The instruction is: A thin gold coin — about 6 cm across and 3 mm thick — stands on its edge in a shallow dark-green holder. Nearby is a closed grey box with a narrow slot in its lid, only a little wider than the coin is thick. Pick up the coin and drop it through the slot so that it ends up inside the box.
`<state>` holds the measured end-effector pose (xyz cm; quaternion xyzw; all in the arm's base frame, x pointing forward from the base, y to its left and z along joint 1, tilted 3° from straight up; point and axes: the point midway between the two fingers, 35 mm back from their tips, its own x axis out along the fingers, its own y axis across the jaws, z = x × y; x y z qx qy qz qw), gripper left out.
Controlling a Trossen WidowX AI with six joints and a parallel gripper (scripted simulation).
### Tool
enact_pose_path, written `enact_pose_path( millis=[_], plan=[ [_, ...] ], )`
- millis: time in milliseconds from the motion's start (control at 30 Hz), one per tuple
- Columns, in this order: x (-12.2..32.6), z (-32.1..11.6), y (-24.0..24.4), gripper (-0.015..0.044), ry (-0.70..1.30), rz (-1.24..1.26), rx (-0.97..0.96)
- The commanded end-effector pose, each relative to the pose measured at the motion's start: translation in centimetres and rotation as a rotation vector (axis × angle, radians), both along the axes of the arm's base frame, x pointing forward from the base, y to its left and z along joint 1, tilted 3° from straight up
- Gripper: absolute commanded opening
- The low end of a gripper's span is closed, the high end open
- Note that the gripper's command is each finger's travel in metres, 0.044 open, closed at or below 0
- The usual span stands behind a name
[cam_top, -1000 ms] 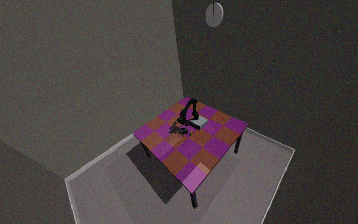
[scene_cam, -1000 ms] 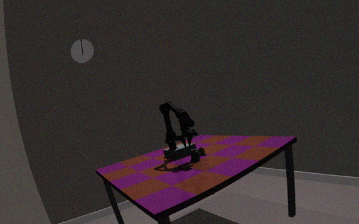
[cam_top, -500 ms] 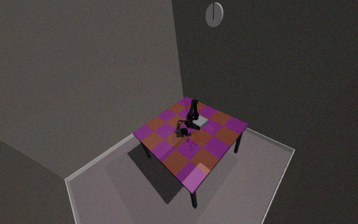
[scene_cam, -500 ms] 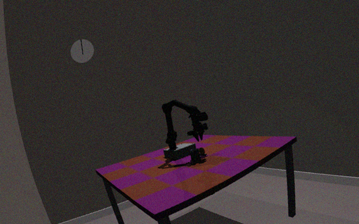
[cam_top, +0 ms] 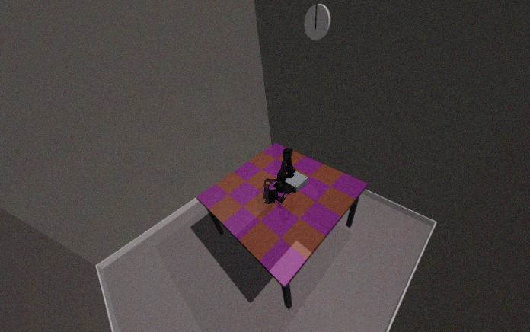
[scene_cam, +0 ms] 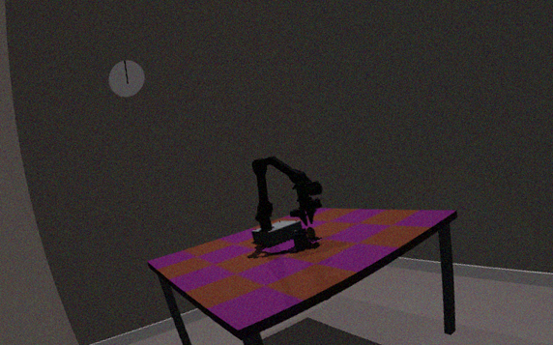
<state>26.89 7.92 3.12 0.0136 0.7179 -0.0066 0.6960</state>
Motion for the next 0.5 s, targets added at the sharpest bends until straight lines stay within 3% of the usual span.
enact_pose_path(
  millis=[0,467],
  plan=[
    [0.0,-0.6,0.1,0.0161,0.002,-0.003,0.004],
    [0.0,-2.9,0.2,0.0161,0.002,-0.003,0.004]
  ],
)
